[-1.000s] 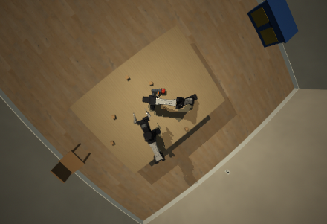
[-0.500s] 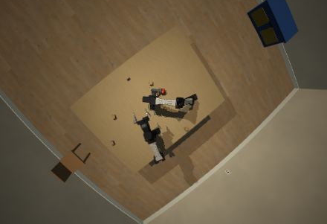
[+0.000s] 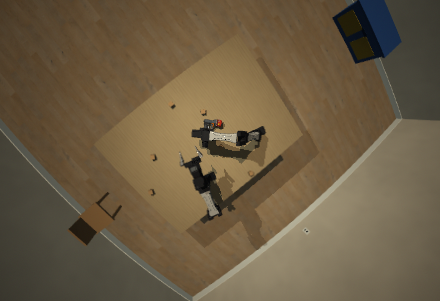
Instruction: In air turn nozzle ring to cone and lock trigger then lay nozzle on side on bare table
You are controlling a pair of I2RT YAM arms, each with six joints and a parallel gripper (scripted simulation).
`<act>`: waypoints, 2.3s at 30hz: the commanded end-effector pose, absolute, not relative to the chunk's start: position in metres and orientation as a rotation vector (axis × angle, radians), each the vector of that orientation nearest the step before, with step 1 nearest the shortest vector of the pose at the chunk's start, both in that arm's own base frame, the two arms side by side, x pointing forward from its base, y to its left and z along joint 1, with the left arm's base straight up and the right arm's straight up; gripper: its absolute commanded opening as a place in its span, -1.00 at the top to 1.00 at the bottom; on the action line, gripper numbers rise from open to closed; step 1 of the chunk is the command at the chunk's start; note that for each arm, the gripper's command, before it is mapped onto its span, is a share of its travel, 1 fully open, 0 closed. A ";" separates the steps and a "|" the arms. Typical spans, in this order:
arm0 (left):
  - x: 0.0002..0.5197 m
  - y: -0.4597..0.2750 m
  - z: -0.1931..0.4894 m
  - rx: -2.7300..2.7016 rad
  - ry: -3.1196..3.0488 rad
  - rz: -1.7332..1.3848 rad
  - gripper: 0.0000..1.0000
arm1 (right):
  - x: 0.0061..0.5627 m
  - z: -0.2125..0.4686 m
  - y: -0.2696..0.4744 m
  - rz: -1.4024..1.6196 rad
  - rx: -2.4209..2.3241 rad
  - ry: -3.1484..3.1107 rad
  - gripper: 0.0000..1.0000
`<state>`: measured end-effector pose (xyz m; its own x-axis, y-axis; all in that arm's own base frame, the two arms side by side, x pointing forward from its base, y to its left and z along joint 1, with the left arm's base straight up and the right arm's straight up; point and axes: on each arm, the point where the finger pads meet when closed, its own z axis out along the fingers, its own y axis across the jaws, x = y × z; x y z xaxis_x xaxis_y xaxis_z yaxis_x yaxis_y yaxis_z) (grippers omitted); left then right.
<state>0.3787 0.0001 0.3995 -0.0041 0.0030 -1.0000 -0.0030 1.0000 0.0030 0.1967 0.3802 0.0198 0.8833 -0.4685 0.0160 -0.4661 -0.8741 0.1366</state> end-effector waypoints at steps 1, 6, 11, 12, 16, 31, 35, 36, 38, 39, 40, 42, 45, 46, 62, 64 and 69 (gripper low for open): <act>0.386 0.001 0.398 -0.003 1.590 0.000 -1.00 | 0.198 0.029 0.383 -0.005 2.931 -0.731 -0.26; 0.386 0.001 0.398 -0.003 1.590 0.000 -1.00 | 0.198 0.029 0.383 -0.005 2.932 -0.731 -0.26; 0.386 0.001 0.398 -0.003 1.590 0.000 -1.00 | 0.196 0.032 0.382 -0.009 2.920 -0.727 -0.26; 0.386 0.001 0.398 -0.003 1.590 0.000 -1.00 | 0.196 0.031 0.382 -0.011 2.915 -0.725 -0.26; 0.386 0.001 0.398 -0.003 1.590 0.000 -1.00 | 0.196 0.027 0.385 -0.012 2.912 -0.721 -0.26; 0.386 0.001 0.398 -0.003 1.590 0.000 -1.00 | 0.203 0.078 0.401 -0.006 2.963 -0.745 -0.26; 0.386 0.001 0.398 -0.003 1.590 0.000 -1.00 | 0.193 0.082 0.383 -0.019 2.925 -0.730 -0.26; 0.386 0.001 0.398 -0.003 1.590 0.000 -1.00 | 0.206 0.080 0.409 0.000 2.986 -0.749 -0.26; 0.386 0.001 0.398 -0.003 1.590 0.000 -1.00 | 0.201 0.079 0.399 -0.008 2.957 -0.738 -0.26; 0.386 0.001 0.398 -0.003 1.590 0.000 -1.00 | 0.201 0.079 0.399 -0.008 2.957 -0.738 -0.26; 0.386 0.001 0.398 -0.003 1.590 0.000 -1.00 | 0.201 0.079 0.399 -0.008 2.957 -0.738 -0.26; 0.386 0.001 0.398 -0.003 1.590 0.000 -1.00 | 0.195 0.092 0.388 -0.007 2.960 -0.732 -0.26; 0.386 0.001 0.398 -0.003 1.590 0.000 -0.56 | 0.215 0.094 0.380 0.014 2.953 -0.828 -0.26; 0.386 0.001 0.398 -0.003 1.590 0.000 -0.56 | 0.217 0.097 0.383 0.023 2.967 -0.863 -0.26; 0.402 -0.022 0.355 0.088 1.739 -0.038 -0.56 | 0.299 0.140 0.362 0.109 2.946 -1.690 -0.26; 0.406 -0.028 0.343 0.109 1.779 -0.049 -0.56 | 0.309 0.148 0.356 0.118 2.925 -1.806 -0.26; 0.413 -0.037 0.330 0.139 1.821 -0.064 -0.56 | 0.334 0.168 0.339 0.122 2.857 -2.096 -0.26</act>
